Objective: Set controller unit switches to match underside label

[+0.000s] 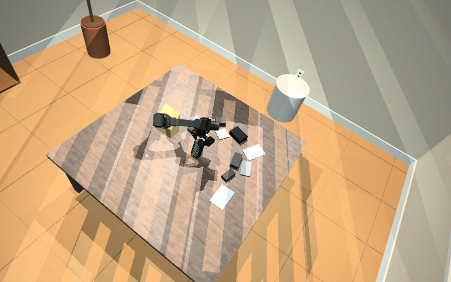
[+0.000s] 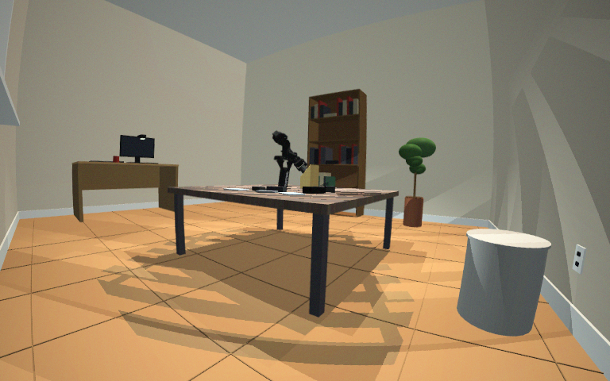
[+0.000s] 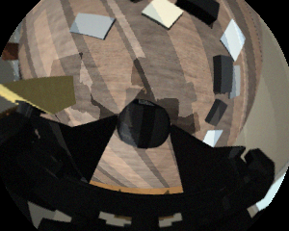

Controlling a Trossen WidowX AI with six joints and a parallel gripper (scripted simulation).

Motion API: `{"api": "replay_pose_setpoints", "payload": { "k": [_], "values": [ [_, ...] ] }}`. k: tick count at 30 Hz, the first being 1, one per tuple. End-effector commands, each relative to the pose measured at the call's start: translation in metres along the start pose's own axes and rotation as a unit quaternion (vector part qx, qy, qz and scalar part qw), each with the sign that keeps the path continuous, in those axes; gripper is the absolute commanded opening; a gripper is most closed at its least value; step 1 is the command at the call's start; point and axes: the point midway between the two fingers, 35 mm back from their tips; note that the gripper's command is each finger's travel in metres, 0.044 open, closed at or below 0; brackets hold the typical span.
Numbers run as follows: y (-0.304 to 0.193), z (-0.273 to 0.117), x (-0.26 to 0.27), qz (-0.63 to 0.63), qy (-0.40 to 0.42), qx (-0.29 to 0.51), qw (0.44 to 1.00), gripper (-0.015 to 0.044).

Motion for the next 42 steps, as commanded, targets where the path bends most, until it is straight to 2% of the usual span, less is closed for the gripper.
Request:
{"api": "replay_pose_setpoints", "payload": {
  "k": [1, 42],
  "values": [
    [0.004, 0.004, 0.001, 0.003, 0.006, 0.001, 1.0, 0.0338],
    [0.036, 0.012, 0.004, 0.004, 0.006, 0.0, 1.0, 0.0338]
  ]
}}
Point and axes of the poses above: the point midway between the two fingers, 35 mm back from their tips, its own z axis out along the fingers, its own x axis across the jaws, y = z × x, and after that the axes turned 6 degrees about z, right-handed
